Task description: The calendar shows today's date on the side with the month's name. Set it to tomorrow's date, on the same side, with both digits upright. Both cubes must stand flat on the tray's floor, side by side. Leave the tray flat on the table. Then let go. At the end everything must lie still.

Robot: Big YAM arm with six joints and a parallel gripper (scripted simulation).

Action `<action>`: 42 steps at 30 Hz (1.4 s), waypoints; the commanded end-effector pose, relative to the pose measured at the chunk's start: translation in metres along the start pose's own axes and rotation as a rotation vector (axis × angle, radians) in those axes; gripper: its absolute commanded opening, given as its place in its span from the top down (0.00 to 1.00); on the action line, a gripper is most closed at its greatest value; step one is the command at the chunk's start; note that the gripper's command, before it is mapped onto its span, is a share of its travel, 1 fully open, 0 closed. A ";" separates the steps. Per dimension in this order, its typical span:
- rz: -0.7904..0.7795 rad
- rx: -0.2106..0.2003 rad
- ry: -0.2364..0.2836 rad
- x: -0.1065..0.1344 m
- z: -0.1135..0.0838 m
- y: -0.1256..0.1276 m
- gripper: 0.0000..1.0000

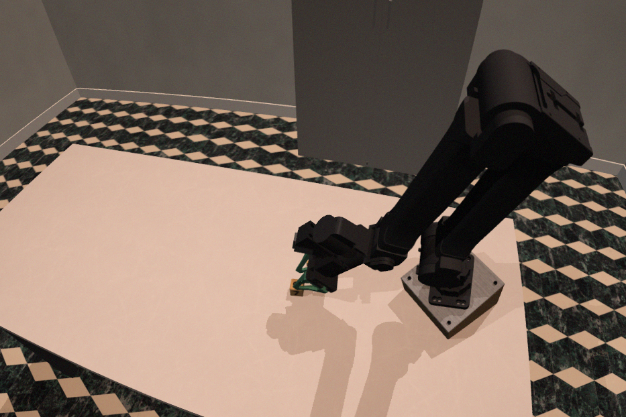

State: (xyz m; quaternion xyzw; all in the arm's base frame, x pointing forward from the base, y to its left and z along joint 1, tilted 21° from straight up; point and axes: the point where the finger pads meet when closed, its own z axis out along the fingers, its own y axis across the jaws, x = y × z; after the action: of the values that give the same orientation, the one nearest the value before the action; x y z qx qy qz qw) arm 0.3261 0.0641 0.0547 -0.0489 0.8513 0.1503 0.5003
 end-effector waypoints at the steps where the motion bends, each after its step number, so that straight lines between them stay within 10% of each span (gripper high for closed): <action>1: 0.005 -0.013 -0.008 0.002 0.005 0.005 0.55; 42: 0.005 -0.015 -0.005 0.020 0.025 0.005 0.55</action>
State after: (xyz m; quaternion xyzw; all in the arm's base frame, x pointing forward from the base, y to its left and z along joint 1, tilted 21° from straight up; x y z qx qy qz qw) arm 0.3321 0.0725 0.0264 -0.0488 0.8513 0.1521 0.4997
